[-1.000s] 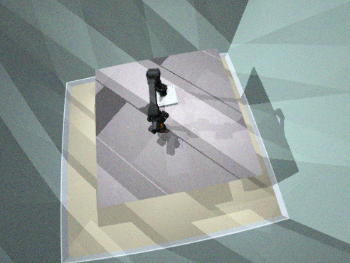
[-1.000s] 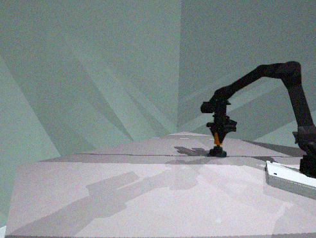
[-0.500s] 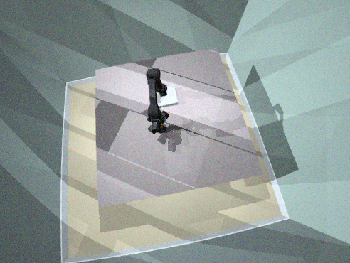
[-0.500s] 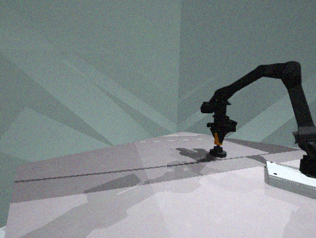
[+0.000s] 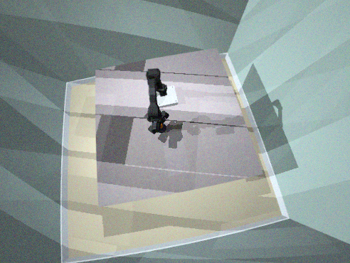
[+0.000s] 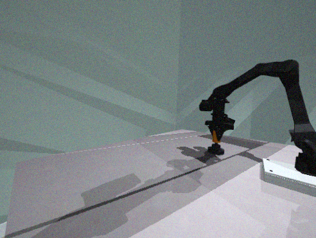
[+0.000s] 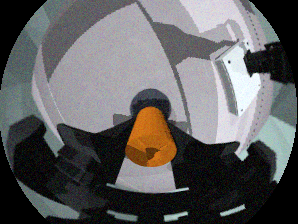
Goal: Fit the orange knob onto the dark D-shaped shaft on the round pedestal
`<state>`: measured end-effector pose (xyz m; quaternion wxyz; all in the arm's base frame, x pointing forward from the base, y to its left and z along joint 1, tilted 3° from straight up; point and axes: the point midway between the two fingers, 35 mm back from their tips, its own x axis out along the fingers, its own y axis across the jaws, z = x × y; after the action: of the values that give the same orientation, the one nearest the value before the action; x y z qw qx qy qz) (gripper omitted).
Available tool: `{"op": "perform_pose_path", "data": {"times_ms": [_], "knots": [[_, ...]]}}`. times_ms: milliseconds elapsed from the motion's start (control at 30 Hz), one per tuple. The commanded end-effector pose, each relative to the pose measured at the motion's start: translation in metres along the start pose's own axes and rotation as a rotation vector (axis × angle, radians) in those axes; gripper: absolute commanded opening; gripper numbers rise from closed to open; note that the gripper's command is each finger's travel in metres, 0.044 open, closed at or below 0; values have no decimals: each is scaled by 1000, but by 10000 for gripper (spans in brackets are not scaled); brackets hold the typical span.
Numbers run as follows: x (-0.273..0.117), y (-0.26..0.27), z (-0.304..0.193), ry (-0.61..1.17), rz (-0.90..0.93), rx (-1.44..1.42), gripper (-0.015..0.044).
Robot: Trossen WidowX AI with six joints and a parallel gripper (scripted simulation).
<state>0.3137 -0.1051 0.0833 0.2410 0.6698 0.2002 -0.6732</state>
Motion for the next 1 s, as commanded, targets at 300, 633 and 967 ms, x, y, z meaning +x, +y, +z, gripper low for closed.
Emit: {"op": "perform_pose_path", "data": {"times_ms": [300, 633, 967], "knots": [[-5, 1, -1, -1, 1, 52, 0], [-3, 0, 0, -1, 1, 52, 0], [-5, 1, 0, -1, 1, 52, 0]]}}
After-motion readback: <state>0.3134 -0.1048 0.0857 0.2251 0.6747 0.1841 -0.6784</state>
